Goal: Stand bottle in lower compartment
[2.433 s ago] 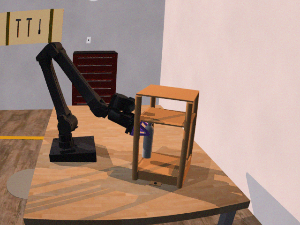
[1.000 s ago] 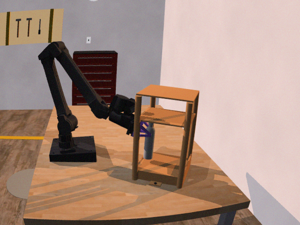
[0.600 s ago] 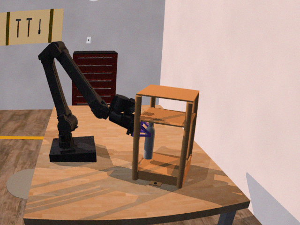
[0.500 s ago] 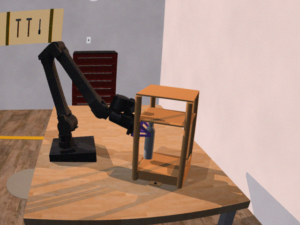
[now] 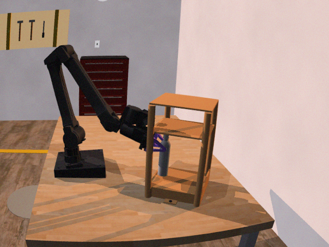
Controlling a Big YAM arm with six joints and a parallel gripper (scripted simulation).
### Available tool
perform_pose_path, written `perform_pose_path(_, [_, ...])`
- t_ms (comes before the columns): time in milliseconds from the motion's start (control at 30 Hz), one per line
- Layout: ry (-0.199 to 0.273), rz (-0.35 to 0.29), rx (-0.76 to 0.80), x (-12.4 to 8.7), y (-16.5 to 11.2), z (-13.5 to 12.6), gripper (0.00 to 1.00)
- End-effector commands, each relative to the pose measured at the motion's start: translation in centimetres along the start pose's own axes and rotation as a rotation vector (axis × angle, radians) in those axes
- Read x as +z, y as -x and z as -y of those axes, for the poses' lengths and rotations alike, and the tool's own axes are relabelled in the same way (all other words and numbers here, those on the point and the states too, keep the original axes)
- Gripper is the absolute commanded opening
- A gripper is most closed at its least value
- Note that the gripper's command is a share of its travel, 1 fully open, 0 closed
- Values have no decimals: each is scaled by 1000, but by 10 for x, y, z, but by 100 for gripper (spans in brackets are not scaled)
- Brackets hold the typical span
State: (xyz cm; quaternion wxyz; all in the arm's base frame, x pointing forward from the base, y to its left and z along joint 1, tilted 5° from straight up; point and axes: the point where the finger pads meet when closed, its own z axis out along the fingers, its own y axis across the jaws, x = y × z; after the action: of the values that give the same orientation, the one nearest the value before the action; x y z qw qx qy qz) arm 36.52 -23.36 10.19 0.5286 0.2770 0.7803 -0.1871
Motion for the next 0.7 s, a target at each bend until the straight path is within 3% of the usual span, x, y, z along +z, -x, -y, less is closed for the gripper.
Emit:
perform_pose_path(0, [-4, 60, 7, 2, 18, 3, 28])
perform_pose_path(433, [-2, 96, 13, 5, 37, 1, 28])
perform_pose_path(667, [-2, 90, 12, 5, 33, 1, 28])
